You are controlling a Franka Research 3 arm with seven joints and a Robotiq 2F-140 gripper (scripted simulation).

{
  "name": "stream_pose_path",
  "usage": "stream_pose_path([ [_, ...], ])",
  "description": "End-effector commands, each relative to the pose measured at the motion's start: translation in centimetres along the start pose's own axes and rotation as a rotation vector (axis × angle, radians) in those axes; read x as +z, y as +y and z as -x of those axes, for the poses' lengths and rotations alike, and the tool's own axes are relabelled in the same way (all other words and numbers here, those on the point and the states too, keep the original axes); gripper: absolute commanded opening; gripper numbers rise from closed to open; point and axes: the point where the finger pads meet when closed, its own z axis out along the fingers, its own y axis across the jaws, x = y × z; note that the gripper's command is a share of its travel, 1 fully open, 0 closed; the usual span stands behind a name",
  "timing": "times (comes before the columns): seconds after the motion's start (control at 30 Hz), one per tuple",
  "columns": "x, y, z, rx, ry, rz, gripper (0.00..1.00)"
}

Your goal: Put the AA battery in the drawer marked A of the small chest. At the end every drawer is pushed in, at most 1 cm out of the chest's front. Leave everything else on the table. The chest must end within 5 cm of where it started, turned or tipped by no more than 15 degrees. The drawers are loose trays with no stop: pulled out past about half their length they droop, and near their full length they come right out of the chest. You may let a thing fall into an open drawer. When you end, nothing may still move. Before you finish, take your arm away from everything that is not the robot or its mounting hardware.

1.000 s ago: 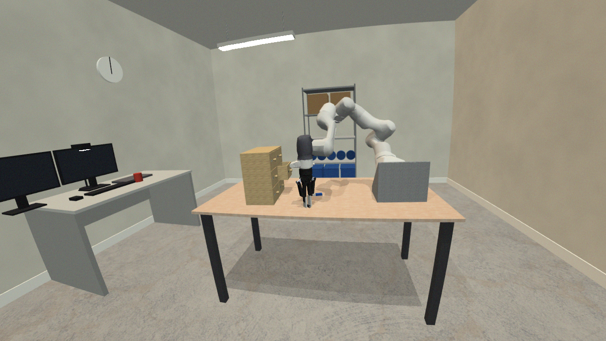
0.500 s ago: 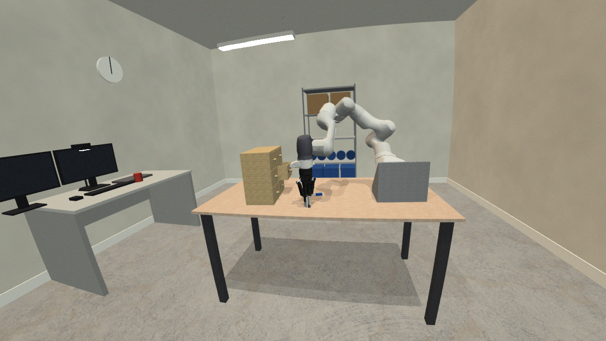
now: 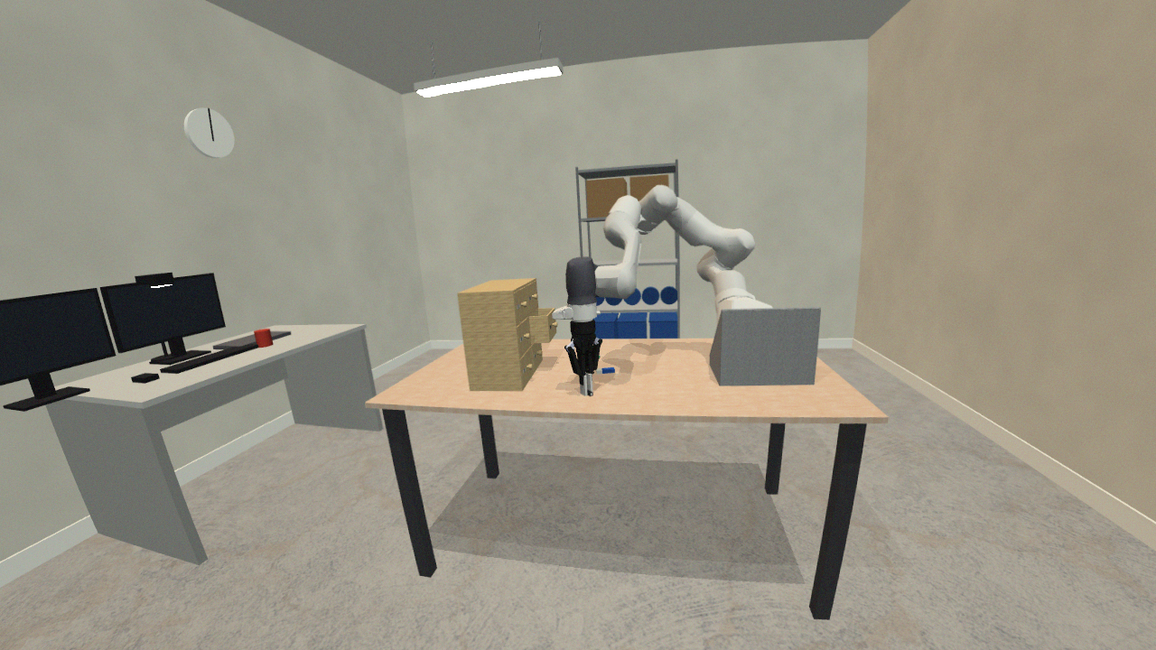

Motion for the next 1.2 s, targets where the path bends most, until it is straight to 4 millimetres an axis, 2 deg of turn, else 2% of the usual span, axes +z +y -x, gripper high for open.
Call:
stream_pose_path([
  [0.0,0.1,-0.1,-0.1,0.007,0.001,-0.001,0.06],
  [0.13,-0.1,-0.1,-0.1,0.007,0.001,-0.001,0.06],
  [0.23,-1.8,-0.1,-0.1,0.007,0.001,-0.001,0.06],
  [0.3,-1.8,-0.1,-0.1,0.007,0.001,-0.001,0.06],
  [0.47,-7.5,-0.1,-0.1,0.007,0.001,-0.001,0.06],
  [0.57,-9.7,-0.1,-0.1,0.007,0.001,-0.001,0.06],
  [1.07,-9.9,0.0,-0.2,0.005,0.001,-0.001,0.06],
  [1.13,-10.1,0.6,-1.4,-0.041,0.001,-0.002,0.06],
  [1.17,-10.2,1.3,-2.9,-0.095,0.001,-0.003,0.06],
])
